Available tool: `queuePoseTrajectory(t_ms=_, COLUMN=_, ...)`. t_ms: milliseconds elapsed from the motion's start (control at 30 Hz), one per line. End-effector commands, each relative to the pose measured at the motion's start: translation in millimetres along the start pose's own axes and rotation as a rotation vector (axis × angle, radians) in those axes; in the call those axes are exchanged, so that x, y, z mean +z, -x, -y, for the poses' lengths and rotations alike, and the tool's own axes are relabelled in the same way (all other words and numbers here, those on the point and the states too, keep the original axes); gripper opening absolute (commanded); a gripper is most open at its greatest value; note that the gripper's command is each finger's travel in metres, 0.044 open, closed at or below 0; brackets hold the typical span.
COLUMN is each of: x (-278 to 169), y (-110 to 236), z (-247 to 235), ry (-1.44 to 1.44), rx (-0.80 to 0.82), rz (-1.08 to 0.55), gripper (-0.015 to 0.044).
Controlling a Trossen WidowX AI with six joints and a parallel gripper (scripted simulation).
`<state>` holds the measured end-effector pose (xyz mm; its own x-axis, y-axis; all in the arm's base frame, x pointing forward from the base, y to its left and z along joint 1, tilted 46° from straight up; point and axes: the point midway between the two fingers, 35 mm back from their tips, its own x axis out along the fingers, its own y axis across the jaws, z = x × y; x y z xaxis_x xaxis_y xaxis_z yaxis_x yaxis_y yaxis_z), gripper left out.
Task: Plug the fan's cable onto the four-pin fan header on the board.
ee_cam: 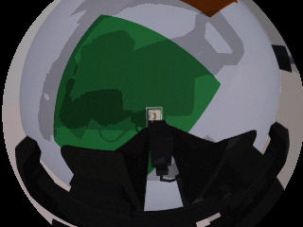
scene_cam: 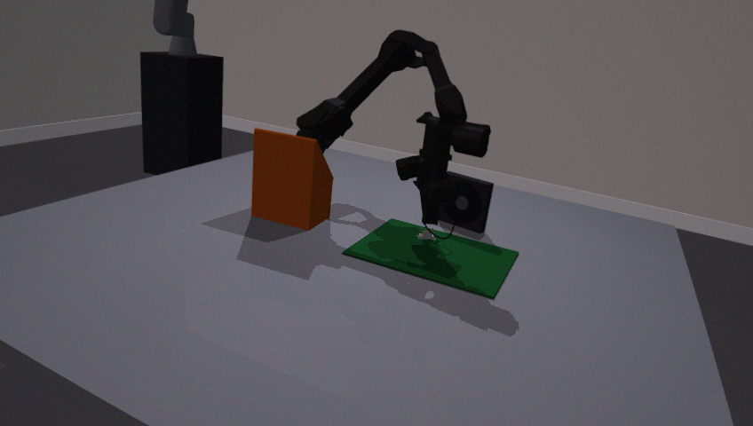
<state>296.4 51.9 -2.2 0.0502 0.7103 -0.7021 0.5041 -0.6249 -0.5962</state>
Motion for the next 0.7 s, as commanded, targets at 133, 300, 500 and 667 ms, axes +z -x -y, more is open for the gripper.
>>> queuePoseTrajectory(t_ms=133, x=3.6, y=-6.6, z=0.2, ry=-0.016, rx=-0.011, rz=0.004, gripper=0.0)
queuePoseTrajectory(t_ms=300, x=3.6, y=-6.6, z=0.2, ry=-0.016, rx=-0.011, rz=0.004, gripper=0.0)
queuePoseTrajectory(t_ms=500, x=4.0, y=-6.6, z=-0.6, ry=-0.037, rx=-0.011, rz=0.004, gripper=0.0)
queuePoseTrajectory(t_ms=667, x=4.0, y=-6.8, z=-0.6, ry=-0.037, rx=-0.011, rz=0.004, gripper=0.0)
